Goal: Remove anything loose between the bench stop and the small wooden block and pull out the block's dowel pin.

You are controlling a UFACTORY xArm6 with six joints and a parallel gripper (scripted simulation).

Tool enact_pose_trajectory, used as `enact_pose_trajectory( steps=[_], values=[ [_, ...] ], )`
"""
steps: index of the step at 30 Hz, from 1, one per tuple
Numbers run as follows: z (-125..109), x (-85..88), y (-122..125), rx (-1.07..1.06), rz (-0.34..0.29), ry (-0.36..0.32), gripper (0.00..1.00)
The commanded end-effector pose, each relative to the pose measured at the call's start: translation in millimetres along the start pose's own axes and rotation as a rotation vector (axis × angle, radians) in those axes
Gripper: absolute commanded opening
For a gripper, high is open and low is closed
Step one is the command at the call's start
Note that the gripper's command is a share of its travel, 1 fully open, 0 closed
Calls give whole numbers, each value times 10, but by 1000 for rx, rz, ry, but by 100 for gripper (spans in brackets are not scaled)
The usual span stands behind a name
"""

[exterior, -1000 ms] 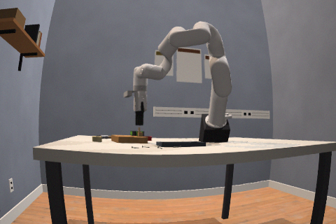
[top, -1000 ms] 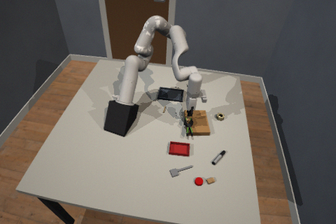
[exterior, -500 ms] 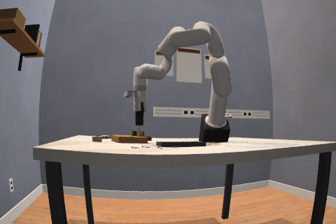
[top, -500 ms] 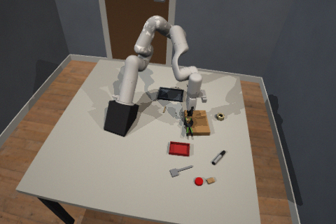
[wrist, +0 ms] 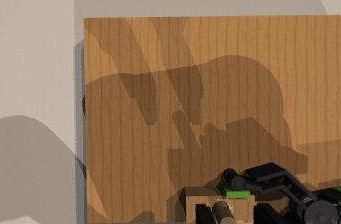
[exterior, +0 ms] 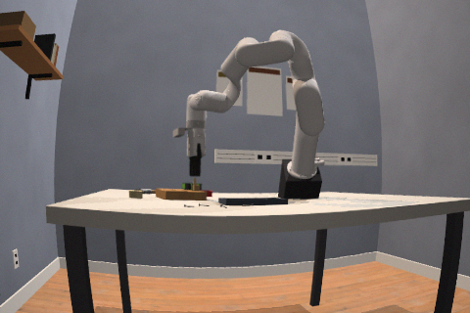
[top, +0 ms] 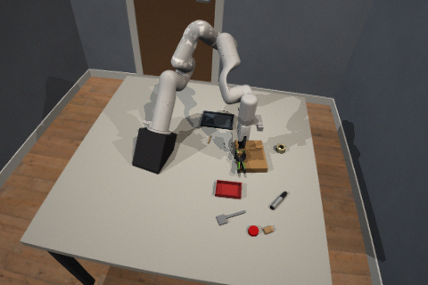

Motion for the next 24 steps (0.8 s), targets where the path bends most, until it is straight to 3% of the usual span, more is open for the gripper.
enact_pose_trajectory(
  steps=[1,24],
  values=[
    [10,-11,1,1,-1,3,28],
    [10,-199,1,1,-1,3,28]
  ],
)
Point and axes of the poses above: the point where the finger pads meet when closed, its own x axis back along the fingers, its own y axis across the jaws, z = x × y, the point moved 3 cm from there along x, back along the fingers, and after that the axes turned 11 degrees about -x, right-handed, at the moved point
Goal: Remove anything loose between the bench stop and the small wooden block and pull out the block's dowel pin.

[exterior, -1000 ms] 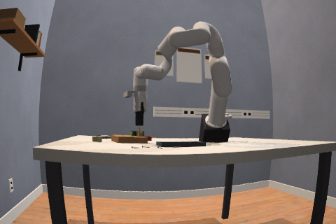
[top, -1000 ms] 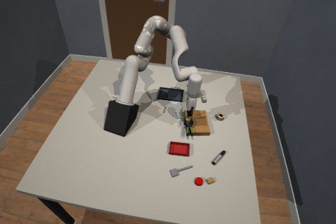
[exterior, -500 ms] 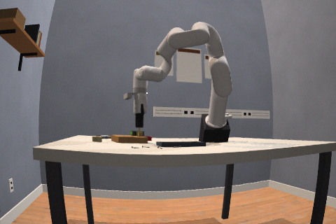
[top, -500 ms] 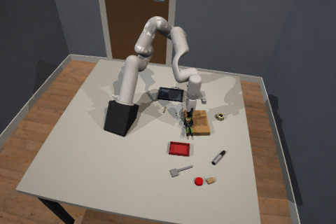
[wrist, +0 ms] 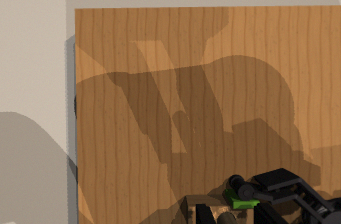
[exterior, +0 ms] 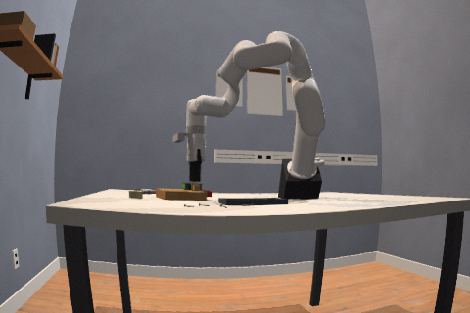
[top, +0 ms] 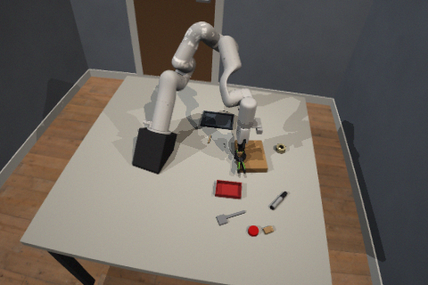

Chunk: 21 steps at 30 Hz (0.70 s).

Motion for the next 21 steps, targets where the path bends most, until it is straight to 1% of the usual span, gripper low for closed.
enact_pose_trajectory(
  steps=[1,11,21],
  values=[
    [10,-8,1,1,-1,3,28],
    [10,-57,1,1,-1,3,28],
    [10,-71,1,1,-1,3,28]
  ],
)
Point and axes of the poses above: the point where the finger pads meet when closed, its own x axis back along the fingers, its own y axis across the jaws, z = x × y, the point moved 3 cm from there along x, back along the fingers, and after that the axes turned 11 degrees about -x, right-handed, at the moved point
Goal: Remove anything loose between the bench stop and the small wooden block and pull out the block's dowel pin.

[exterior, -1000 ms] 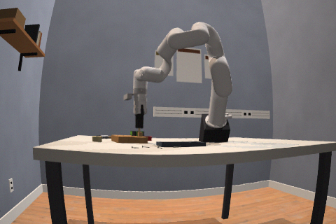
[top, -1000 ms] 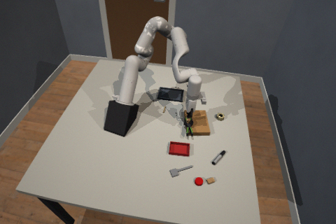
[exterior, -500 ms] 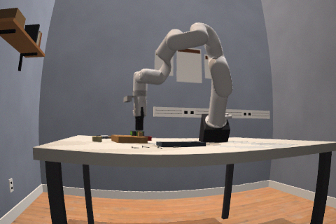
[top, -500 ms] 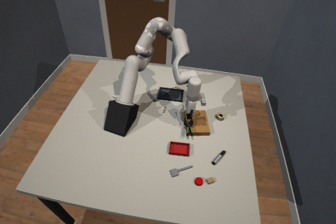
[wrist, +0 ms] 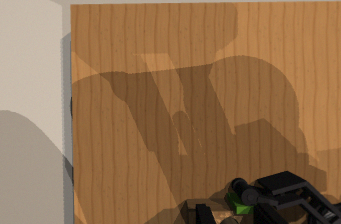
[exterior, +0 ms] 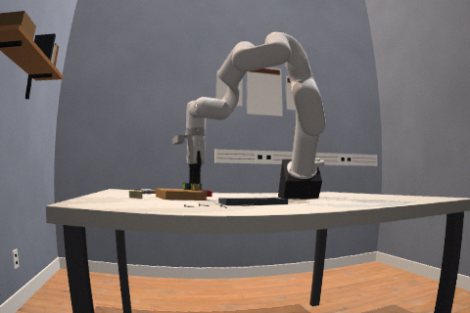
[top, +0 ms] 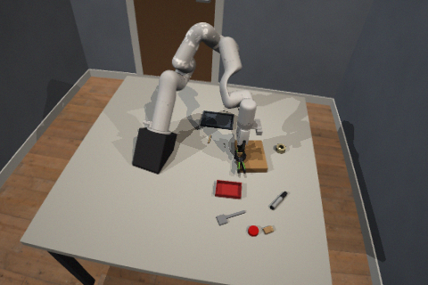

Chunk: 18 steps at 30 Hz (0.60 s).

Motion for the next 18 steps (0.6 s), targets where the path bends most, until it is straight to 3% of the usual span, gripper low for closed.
enact_pose_trajectory(
  steps=[1,12,13,18],
  values=[
    [9,7,1,1,-1,2,28],
    [9,7,1,1,-1,2,28],
    [9,7,1,1,-1,2,21],
    [9,6,1,1,-1,2,21]
  ],
)
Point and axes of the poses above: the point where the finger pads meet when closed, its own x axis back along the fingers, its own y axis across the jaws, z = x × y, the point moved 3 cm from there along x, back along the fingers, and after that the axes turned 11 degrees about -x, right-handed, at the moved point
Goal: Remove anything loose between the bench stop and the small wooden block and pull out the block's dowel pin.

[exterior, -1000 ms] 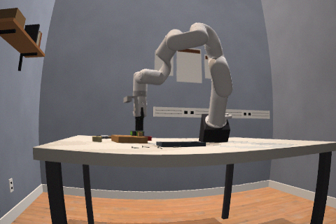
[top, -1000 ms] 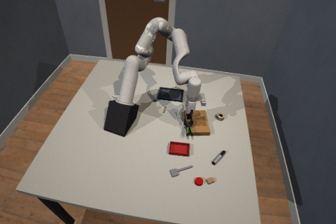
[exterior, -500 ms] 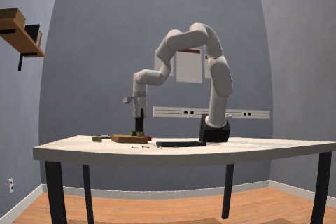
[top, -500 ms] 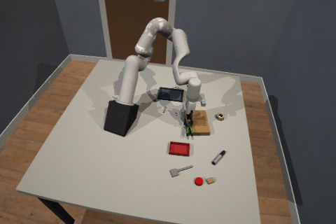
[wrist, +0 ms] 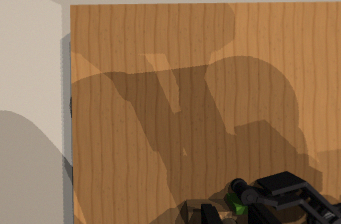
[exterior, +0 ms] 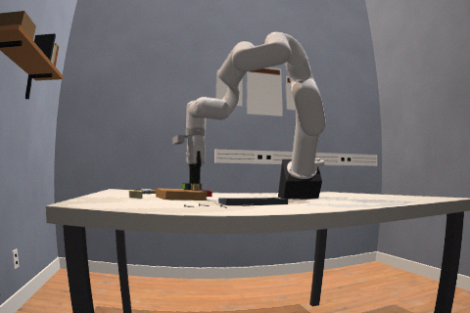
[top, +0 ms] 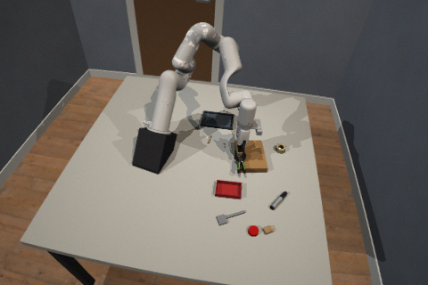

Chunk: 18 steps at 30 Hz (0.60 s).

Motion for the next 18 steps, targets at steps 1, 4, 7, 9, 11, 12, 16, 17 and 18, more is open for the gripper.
enact_pose_trajectory(
  steps=[1,4,7,9,11,12,16,17,18],
  values=[
    [7,6,-1,1,0,2,21],
    [7,5,-1,1,0,2,15],
    [7,4,-1,1,0,2,15],
    [7,4,-1,1,0,2,8],
    [7,4,-1,1,0,2,8],
    [7,4,-1,1,0,2,8],
    [7,3,-1,1,0,2,8],
    [7,3,-1,1,0,2,0],
    [7,3,-1,1,0,2,0]
  ],
)
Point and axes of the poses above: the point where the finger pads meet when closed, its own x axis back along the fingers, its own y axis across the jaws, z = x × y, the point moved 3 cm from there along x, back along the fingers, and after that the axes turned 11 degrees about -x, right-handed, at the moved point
